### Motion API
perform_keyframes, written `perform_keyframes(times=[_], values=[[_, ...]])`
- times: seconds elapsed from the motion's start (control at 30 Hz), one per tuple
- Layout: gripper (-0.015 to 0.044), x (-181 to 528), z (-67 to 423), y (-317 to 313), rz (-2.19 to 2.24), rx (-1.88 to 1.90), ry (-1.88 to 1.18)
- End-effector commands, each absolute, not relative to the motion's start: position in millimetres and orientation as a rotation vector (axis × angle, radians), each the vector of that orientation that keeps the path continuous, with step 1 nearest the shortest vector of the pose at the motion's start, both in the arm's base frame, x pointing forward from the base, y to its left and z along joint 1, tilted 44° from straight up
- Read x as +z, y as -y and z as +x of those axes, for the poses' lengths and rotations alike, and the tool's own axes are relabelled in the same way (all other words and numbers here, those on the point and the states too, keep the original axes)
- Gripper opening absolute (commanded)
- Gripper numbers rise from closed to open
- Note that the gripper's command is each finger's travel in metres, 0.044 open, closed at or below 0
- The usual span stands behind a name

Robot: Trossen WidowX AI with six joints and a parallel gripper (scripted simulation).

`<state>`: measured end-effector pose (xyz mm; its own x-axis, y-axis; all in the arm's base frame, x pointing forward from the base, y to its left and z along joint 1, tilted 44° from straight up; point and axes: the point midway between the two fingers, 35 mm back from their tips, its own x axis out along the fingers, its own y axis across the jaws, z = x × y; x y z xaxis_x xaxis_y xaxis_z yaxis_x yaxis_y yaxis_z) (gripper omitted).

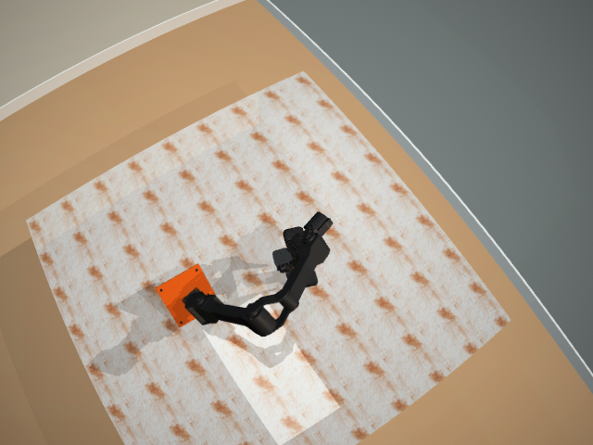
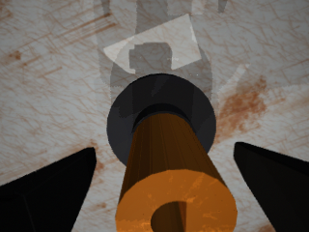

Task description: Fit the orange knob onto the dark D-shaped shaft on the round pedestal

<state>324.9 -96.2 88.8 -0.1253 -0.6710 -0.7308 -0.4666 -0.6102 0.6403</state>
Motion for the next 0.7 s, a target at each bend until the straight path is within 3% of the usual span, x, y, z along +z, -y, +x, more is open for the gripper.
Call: perform_keyframes(times=[0.0, 0.67], values=[[0.0440, 89, 325, 96, 1.960, -1.827, 1.298], [0.0440, 156, 338, 32, 1.921, -1.827, 1.132]])
